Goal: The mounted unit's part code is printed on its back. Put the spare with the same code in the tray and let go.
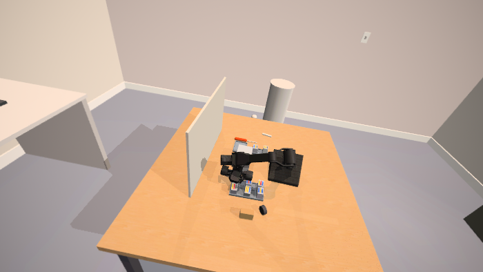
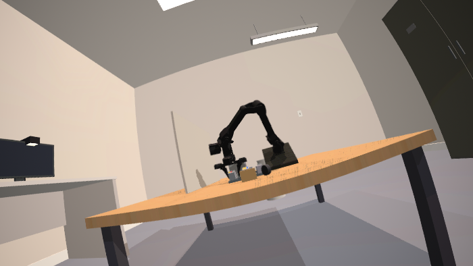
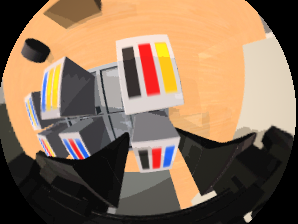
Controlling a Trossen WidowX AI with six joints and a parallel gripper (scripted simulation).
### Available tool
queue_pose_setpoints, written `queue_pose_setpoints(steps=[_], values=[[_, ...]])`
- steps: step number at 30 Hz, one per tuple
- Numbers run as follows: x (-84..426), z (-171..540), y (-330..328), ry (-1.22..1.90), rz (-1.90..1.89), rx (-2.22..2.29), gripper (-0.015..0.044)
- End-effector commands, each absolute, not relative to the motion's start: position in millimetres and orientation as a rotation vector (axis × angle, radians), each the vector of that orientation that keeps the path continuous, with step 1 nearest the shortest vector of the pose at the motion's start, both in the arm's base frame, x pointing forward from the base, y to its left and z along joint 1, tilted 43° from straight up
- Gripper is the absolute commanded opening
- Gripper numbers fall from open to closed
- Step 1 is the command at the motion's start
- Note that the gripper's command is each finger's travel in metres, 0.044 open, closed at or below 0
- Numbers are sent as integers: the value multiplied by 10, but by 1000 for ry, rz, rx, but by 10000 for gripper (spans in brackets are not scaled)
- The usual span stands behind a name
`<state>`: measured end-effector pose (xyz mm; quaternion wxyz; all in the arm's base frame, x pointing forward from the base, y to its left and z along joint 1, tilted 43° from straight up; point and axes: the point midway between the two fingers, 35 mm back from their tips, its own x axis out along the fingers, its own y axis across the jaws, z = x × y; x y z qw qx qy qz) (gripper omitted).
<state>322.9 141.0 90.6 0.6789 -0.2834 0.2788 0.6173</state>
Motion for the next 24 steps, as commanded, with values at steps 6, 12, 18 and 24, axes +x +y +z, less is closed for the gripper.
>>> queue_pose_setpoints(steps=[6,12,18,24], values=[[3230,907,1410,626,1386,-637,123],[3230,907,1410,626,1386,-637,43],[3230,907,1410,626,1386,-637,0],[3234,971,1342,628,1386,-638,0]])
